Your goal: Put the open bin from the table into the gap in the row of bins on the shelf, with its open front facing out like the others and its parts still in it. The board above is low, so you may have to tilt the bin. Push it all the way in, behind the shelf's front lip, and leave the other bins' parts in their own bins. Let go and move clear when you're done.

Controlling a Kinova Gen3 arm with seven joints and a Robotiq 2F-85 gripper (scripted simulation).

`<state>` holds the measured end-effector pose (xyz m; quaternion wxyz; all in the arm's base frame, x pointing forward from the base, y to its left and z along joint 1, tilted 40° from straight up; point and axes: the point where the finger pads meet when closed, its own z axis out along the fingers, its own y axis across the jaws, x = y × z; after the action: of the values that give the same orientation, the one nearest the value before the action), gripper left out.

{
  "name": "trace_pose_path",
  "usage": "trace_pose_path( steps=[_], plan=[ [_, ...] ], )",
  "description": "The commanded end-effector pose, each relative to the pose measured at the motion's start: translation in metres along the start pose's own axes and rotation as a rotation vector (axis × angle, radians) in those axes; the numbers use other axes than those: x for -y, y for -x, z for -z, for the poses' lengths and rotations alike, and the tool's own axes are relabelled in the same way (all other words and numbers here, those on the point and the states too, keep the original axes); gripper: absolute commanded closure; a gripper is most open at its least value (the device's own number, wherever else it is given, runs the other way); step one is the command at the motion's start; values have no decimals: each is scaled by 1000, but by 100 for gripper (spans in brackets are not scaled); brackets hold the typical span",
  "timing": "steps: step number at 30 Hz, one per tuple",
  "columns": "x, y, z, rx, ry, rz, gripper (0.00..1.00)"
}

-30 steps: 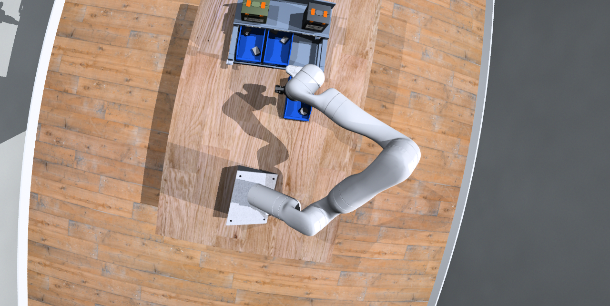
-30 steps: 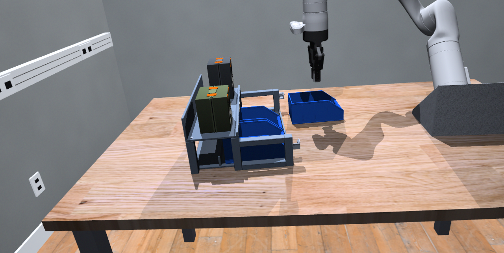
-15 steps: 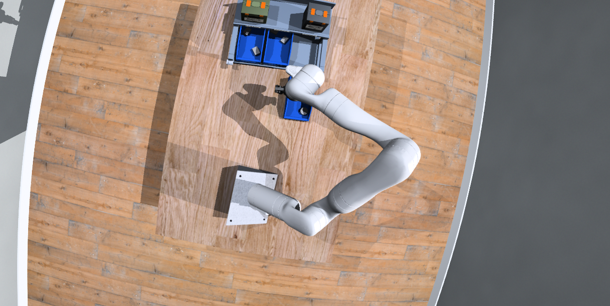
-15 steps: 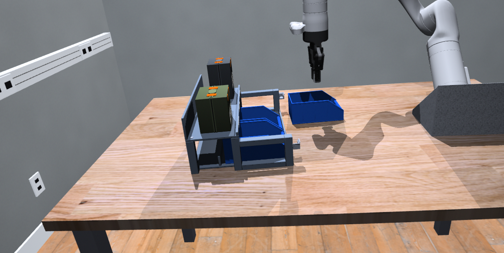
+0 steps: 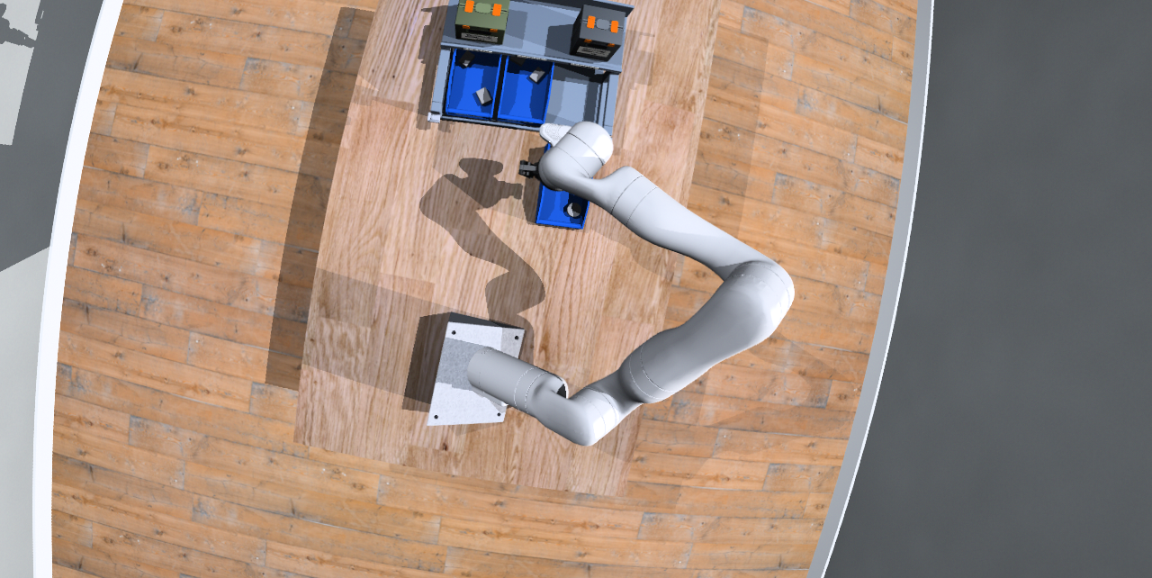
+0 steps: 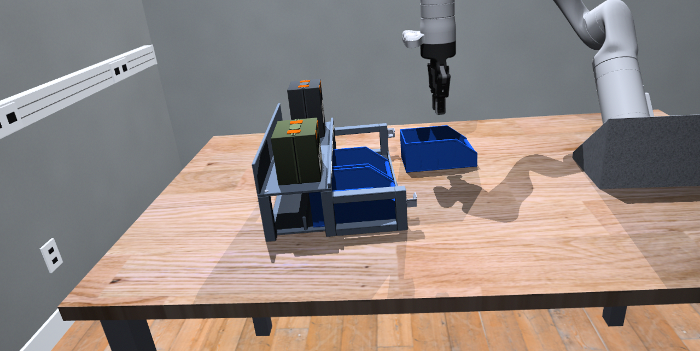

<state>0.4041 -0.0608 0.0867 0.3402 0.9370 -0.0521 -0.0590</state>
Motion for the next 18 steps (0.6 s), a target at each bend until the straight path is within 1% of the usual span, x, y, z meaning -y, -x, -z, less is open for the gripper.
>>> trace_pose_path(
  steps=[1,5,17,18],
  plan=[
    [-4,-7,-1,-2,-1,-52,61],
    [-20,-34,-7,-2,-1,-260,61],
    [-20,-34,-7,-2,-1,-260,61],
    [-26,-43,-9,-2,-1,-312,61]
  ],
)
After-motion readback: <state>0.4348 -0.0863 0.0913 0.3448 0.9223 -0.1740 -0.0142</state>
